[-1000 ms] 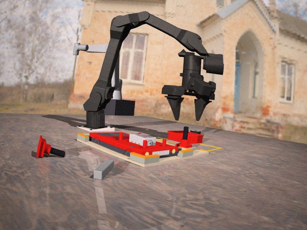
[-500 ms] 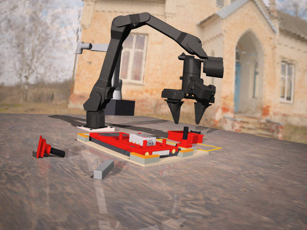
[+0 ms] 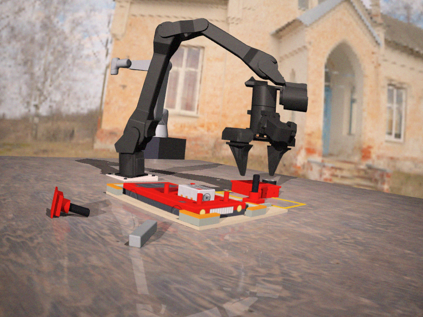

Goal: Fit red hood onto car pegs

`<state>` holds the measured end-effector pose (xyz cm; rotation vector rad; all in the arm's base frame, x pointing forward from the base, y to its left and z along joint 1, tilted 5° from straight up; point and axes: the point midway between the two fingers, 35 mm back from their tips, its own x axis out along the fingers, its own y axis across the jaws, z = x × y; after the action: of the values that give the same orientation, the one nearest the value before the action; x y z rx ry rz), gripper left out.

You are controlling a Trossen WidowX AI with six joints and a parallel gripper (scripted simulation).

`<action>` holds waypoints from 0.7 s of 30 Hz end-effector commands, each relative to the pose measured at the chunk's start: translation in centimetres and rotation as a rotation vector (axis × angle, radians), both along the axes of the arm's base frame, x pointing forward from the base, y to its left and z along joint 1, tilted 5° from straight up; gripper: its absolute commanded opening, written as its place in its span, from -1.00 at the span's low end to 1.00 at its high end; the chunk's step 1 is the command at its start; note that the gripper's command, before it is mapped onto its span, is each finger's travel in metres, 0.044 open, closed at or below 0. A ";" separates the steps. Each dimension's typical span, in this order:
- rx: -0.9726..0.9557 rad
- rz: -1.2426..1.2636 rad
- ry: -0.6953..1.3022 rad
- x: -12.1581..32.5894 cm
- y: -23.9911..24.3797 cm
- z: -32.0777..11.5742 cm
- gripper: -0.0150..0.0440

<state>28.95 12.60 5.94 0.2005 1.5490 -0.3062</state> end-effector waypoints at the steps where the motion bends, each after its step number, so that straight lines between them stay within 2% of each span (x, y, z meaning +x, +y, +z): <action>1: 0.001 0.002 0.003 -0.1 0.0 -0.4 1.00; 21: 0.001 0.002 0.003 -0.2 -0.1 -1.6 1.00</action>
<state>28.80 12.52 4.50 0.2002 1.5500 -0.3070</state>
